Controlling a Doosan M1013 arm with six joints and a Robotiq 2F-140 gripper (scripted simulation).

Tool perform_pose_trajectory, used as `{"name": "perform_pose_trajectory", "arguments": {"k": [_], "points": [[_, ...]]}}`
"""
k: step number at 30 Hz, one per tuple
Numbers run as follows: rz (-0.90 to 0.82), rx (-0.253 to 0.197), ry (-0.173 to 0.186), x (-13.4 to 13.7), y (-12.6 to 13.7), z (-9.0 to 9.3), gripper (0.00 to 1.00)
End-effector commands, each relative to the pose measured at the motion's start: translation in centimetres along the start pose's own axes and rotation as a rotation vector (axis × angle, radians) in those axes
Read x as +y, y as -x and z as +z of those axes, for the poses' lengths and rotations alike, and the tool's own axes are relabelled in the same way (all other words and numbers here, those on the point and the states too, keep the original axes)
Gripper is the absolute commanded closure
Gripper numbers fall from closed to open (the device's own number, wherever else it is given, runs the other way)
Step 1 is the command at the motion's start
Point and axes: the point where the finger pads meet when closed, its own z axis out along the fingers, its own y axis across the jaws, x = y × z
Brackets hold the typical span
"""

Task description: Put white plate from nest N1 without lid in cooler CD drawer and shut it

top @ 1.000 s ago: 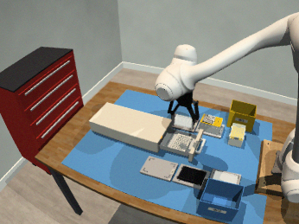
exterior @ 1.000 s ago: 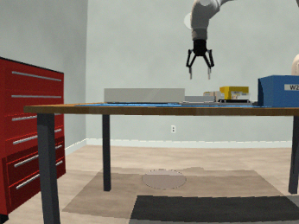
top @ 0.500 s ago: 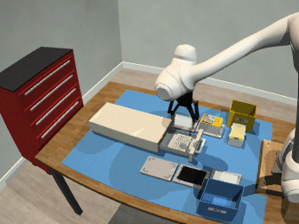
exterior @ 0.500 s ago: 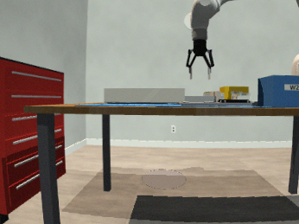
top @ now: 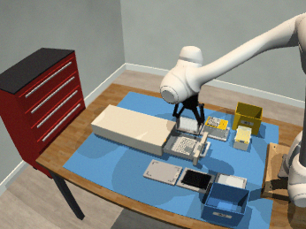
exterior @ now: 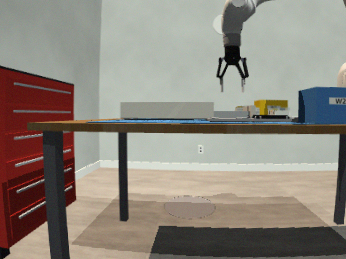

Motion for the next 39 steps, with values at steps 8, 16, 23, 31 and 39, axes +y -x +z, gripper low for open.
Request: {"name": "perform_pose_trajectory", "arguments": {"k": [8,16,23,31,39], "points": [[0.000,0.000,0.000,-2.9,0.0,0.7,0.38],[0.000,0.000,0.000,-6.1,0.0,1.3,0.42],[0.000,0.000,0.000,-8.0,0.0,1.8,0.44],[0.000,0.000,0.000,-11.1,0.0,2.5,1.00],[0.000,0.000,0.000,-13.9,0.0,3.1,1.00]]}}
